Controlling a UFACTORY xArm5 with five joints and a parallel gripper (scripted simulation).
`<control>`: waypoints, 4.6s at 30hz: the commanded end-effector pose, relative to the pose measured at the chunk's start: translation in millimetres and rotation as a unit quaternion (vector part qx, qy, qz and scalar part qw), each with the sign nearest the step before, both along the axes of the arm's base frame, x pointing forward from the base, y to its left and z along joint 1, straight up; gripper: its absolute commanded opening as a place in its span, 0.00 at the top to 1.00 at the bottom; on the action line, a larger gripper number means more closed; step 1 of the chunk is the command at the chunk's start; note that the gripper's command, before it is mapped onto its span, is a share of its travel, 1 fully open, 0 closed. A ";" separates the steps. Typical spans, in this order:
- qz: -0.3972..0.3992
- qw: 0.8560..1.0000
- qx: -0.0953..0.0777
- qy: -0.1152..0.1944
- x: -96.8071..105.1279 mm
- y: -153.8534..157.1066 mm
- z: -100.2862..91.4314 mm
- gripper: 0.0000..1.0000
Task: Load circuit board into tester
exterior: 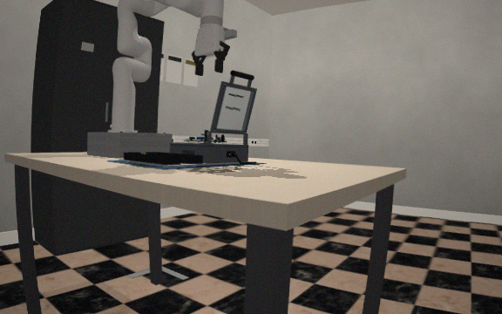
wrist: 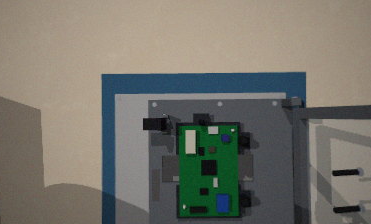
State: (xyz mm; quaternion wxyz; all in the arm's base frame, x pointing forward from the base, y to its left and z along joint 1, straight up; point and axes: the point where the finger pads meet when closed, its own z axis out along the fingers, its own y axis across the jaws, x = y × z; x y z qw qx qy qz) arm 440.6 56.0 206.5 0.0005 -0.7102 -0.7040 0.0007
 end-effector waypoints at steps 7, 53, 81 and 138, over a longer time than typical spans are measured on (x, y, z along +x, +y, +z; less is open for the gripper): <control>0.000 1.000 0.000 -0.002 0.9 0.2 18.3 0.00; 0.000 1.000 0.000 -0.002 90.7 -0.7 20.2 0.48; 0.000 1.000 0.000 -0.002 146.1 -1.3 20.3 0.48; 0.000 1.000 0.000 -0.002 146.1 -1.3 18.3 0.48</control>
